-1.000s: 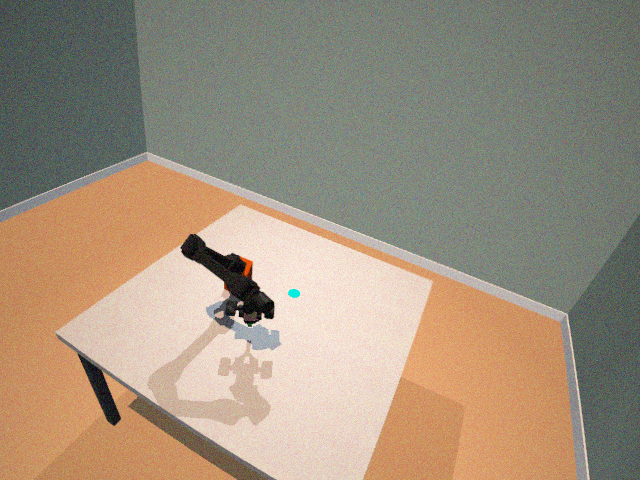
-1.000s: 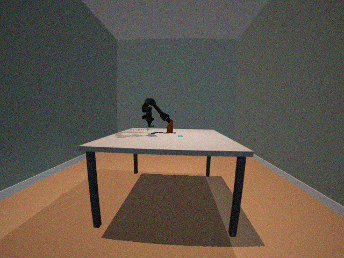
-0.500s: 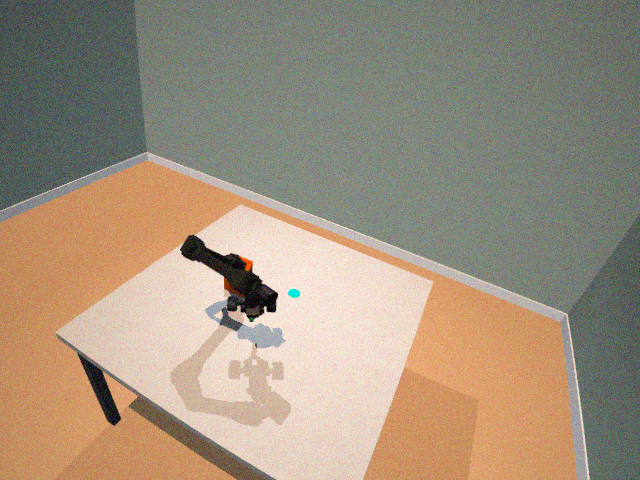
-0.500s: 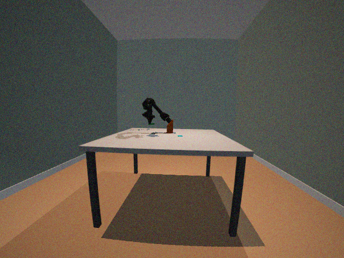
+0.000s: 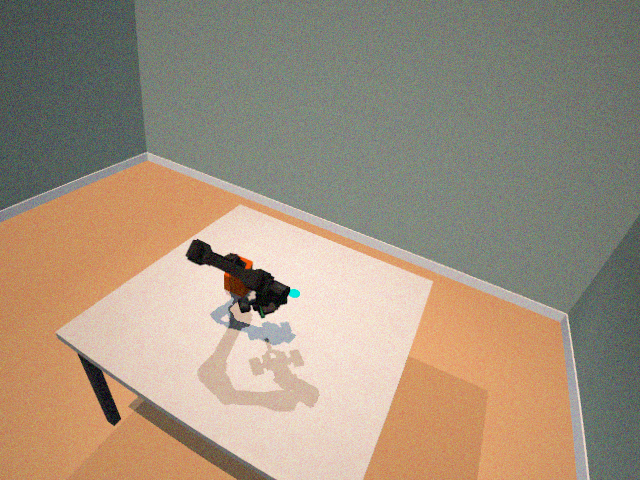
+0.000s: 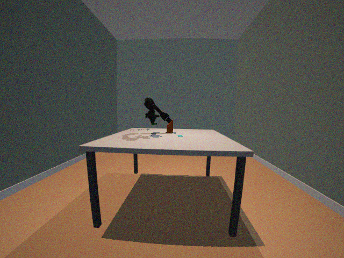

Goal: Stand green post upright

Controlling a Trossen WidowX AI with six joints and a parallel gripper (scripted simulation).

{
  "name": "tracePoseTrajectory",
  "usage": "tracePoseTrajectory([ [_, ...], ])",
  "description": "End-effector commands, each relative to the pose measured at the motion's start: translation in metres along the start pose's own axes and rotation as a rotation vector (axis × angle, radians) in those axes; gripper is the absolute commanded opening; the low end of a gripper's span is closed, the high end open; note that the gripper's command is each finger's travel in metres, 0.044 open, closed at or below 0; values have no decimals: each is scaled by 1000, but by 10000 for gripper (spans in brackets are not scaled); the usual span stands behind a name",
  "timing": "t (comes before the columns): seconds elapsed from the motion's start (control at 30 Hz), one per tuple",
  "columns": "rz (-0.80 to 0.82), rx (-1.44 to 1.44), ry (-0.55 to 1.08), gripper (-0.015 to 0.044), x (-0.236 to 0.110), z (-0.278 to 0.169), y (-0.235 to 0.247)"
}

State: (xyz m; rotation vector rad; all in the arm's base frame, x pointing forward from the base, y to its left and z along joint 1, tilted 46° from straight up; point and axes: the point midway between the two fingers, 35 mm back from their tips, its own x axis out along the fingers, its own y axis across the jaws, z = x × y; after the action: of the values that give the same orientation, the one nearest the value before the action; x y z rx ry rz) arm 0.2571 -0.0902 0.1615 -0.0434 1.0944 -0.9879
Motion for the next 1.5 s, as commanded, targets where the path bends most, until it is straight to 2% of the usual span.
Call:
tracePoseTrajectory([
  [0.0, 12, -69, 5, 23, -1, -1, 12],
  [1.47, 59, -898, 24, 23, -9, -66, 137],
])
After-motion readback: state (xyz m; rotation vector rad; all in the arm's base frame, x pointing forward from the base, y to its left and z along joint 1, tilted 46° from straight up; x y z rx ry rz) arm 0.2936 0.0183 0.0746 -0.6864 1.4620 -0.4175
